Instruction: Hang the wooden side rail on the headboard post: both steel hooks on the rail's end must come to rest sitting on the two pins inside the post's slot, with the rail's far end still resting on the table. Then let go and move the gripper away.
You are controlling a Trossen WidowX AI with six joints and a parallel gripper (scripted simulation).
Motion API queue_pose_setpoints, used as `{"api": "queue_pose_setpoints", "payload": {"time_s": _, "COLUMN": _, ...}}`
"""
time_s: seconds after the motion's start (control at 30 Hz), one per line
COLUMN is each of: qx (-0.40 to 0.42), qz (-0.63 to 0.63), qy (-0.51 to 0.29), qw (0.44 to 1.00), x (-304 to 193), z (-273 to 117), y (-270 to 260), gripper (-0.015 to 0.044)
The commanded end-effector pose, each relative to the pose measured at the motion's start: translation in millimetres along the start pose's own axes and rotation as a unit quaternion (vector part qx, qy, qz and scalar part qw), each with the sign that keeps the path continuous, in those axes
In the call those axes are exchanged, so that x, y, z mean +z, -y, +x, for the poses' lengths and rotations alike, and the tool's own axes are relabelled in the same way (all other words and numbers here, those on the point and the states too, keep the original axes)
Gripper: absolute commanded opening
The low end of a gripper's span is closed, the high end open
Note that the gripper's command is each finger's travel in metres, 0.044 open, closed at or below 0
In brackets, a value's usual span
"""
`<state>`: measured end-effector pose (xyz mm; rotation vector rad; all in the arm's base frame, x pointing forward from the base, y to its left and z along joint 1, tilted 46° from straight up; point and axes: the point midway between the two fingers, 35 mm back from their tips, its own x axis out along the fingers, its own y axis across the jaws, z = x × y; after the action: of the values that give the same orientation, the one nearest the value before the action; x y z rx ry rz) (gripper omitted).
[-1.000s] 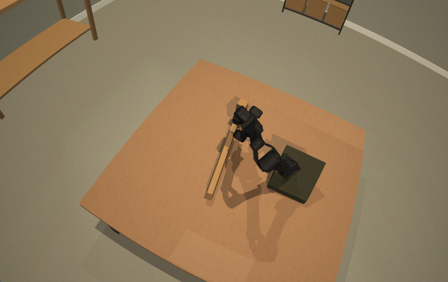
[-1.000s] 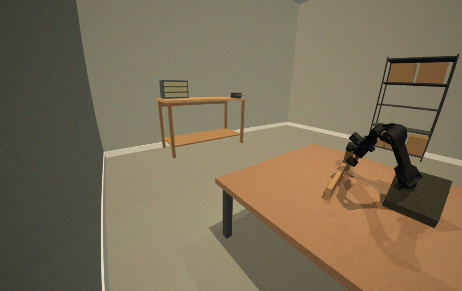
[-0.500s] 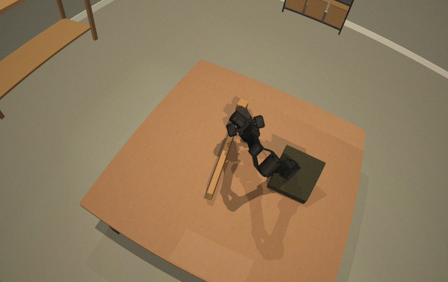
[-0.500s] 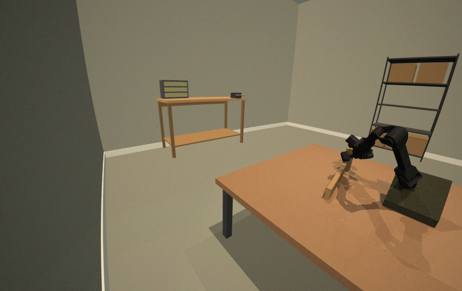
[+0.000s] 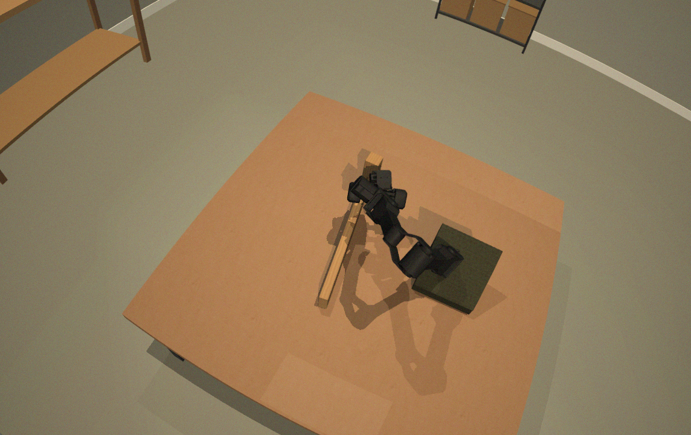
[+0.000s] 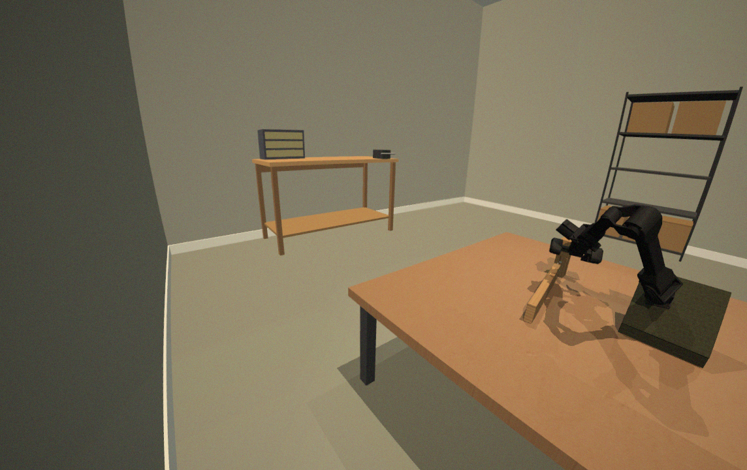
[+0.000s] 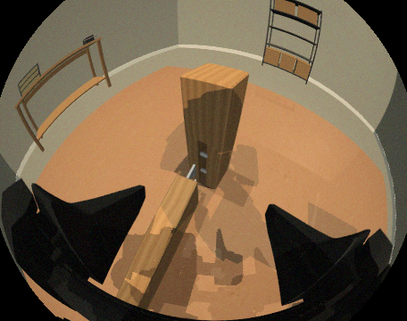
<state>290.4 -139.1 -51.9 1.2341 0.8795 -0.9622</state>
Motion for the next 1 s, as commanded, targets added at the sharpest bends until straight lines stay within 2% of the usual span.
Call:
{"api": "queue_pose_setpoints", "payload": {"time_s": 0.0, "qx": 0.000, "qz": 0.009, "qy": 0.003, "qw": 1.000, "x": 1, "z": 0, "y": 0, "gripper": 0.0440}}
{"api": "queue_pose_setpoints", "payload": {"time_s": 0.53, "qx": -0.001, "qz": 0.004, "qy": 0.002, "qw": 1.000, "x": 1, "z": 0, "y": 0, "gripper": 0.0440}}
{"api": "queue_pose_setpoints", "payload": {"time_s": 0.73, "qx": -0.014, "qz": -0.181, "qy": -0.053, "qw": 0.982, "x": 0, "z": 6, "y": -5, "gripper": 0.0440}}
{"api": "queue_pose_setpoints", "payload": {"time_s": 0.97, "qx": 0.004, "qz": -0.405, "qy": -0.128, "qw": 0.905, "x": -1, "z": 10, "y": -11, "gripper": 0.0440}}
